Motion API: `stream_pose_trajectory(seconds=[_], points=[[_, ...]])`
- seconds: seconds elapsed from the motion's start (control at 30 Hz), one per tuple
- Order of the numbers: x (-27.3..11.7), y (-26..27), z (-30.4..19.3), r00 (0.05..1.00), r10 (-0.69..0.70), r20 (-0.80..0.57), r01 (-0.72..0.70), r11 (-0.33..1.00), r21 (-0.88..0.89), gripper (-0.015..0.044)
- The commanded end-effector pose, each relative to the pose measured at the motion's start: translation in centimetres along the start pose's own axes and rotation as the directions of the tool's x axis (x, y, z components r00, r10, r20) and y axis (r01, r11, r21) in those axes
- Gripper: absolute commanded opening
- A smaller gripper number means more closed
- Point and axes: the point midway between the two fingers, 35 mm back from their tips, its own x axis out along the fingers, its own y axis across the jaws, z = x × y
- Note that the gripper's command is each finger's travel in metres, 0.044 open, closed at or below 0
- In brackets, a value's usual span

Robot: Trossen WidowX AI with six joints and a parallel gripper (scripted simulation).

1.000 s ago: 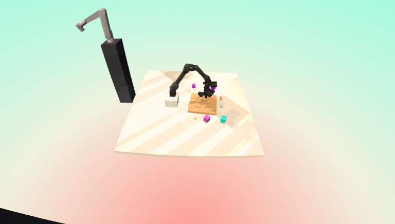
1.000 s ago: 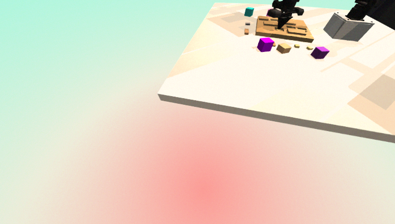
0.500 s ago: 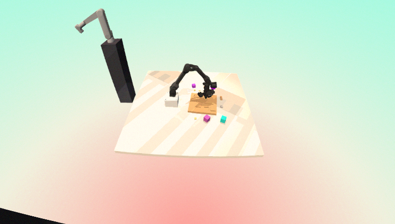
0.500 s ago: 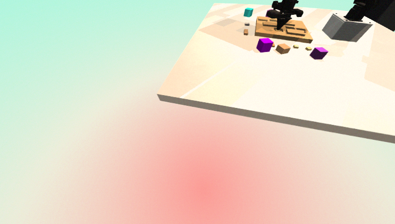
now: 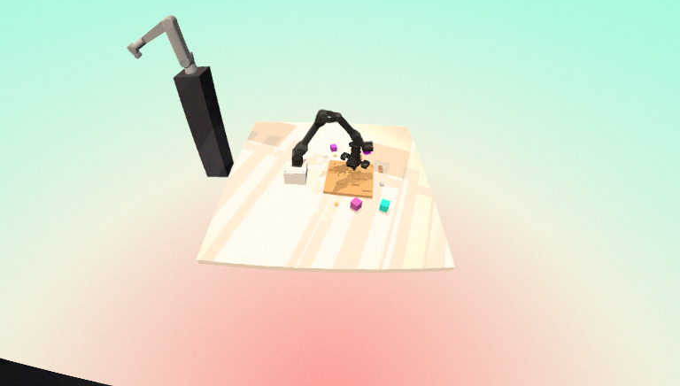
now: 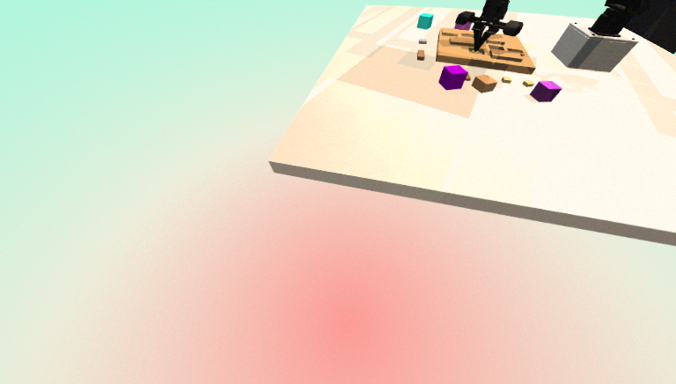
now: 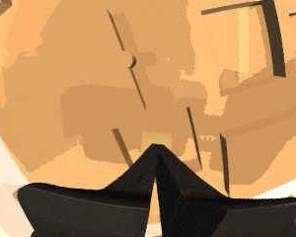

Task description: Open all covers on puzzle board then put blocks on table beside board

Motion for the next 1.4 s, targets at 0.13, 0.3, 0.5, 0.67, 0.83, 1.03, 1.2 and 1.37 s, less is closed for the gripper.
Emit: stream_pose_trajectory(seconds=[0.13, 0.3, 0.5, 0.67, 0.83, 1.03, 1.2, 1.37], points=[[0.2, -0.3, 0.2, 1.0, -0.004, 0.003, 0.002, 0.828, 0.561, 0.0], [0.2, -0.4, 0.2, 1.0, -0.004, 0.003, 0.003, 0.957, 0.291, 0.0], [0.2, -0.4, 0.2, 1.0, -0.004, 0.003, 0.005, 0.958, -0.287, 0.0], [0.2, -0.3, 0.2, 1.0, -0.004, 0.003, 0.005, 0.713, -0.701, 0.0], [-0.1, -0.2, 0.0, 1.0, 0.0, 0.001, 0.0, 0.863, -0.505, 0.0], [-0.5, -0.2, 0.0, 1.0, -0.001, 0.001, 0.002, 0.84, -0.543, 0.0], [-0.7, -0.3, 0.0, 1.0, -0.005, 0.005, 0.007, 0.851, -0.526, 0.0026], [-3.8, -0.1, -0.1, 1.0, -0.004, 0.003, 0.005, 0.867, -0.499, 0.0144]])
